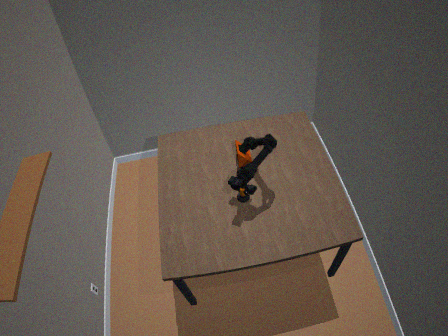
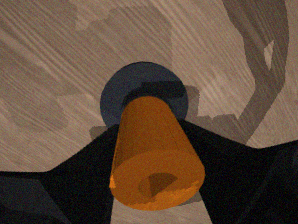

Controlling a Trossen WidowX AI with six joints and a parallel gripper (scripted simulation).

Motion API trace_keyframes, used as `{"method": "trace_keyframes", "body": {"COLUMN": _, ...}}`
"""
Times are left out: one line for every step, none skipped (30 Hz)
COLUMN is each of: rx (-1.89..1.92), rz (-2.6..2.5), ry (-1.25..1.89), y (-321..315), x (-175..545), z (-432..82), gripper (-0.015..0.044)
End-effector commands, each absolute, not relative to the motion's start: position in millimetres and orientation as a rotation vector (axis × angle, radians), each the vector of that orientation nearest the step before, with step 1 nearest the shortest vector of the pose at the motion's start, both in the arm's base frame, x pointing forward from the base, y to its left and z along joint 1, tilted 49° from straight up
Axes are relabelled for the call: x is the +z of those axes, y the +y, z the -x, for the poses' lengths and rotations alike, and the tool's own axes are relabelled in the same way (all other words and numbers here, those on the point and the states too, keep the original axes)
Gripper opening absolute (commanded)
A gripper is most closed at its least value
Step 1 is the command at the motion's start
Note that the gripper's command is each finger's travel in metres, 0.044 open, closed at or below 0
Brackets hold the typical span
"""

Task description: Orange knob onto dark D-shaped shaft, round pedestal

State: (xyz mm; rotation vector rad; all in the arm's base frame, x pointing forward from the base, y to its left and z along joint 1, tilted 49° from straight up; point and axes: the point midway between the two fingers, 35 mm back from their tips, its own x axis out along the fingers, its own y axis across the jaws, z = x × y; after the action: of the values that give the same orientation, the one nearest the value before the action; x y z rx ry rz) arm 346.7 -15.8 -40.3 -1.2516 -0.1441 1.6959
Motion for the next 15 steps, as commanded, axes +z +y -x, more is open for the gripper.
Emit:
{"method": "trace_keyframes", "body": {"rx": 1.696, "rz": 1.253, "ry": -0.146, "y": -16.0, "x": -40.1, "z": -346.8, "gripper": 0.0236}}
{"method": "trace_keyframes", "body": {"rx": 1.696, "rz": 1.253, "ry": -0.146, "y": -16.0, "x": -40.1, "z": -346.8, "gripper": 0.0263}}
{"method": "trace_keyframes", "body": {"rx": 1.696, "rz": 1.253, "ry": -0.146, "y": -16.0, "x": -40.1, "z": -346.8, "gripper": 0.0289}}
{"method": "trace_keyframes", "body": {"rx": 1.696, "rz": 1.253, "ry": -0.146, "y": -16.0, "x": -40.1, "z": -346.8, "gripper": 0.0315}}
{"method": "trace_keyframes", "body": {"rx": 1.696, "rz": 1.253, "ry": -0.146, "y": -16.0, "x": -40.1, "z": -346.8, "gripper": 0.0341}}
{"method": "trace_keyframes", "body": {"rx": 1.696, "rz": 1.253, "ry": -0.146, "y": -16.0, "x": -40.1, "z": -346.8, "gripper": 0.0367}}
{"method": "trace_keyframes", "body": {"rx": 1.696, "rz": 1.253, "ry": -0.146, "y": -16.0, "x": -40.1, "z": -346.8, "gripper": 0.0394}}
{"method": "trace_keyframes", "body": {"rx": 1.696, "rz": 1.253, "ry": -0.146, "y": -16.0, "x": -40.1, "z": -346.8, "gripper": 0.042}}
{"method": "trace_keyframes", "body": {"rx": 1.696, "rz": 1.253, "ry": -0.146, "y": -16.0, "x": -40.1, "z": -346.8, "gripper": 0.044}}
{"method": "trace_keyframes", "body": {"rx": 1.696, "rz": 1.253, "ry": -0.146, "y": -16.0, "x": -40.1, "z": -346.8, "gripper": 0.044}}
{"method": "trace_keyframes", "body": {"rx": 1.696, "rz": 1.253, "ry": -0.146, "y": -16.0, "x": -40.1, "z": -346.8, "gripper": 0.044}}
{"method": "trace_keyframes", "body": {"rx": 1.696, "rz": 1.253, "ry": -0.146, "y": -16.0, "x": -40.1, "z": -346.8, "gripper": 0.044}}
{"method": "trace_keyframes", "body": {"rx": 1.696, "rz": 1.253, "ry": -0.146, "y": -16.0, "x": -40.1, "z": -346.8, "gripper": 0.044}}
{"method": "trace_keyframes", "body": {"rx": 1.696, "rz": 1.253, "ry": -0.146, "y": -16.0, "x": -40.1, "z": -346.8, "gripper": 0.044}}
{"method": "trace_keyframes", "body": {"rx": 1.696, "rz": 1.253, "ry": -0.146, "y": -16.0, "x": -40.1, "z": -346.8, "gripper": 0.044}}
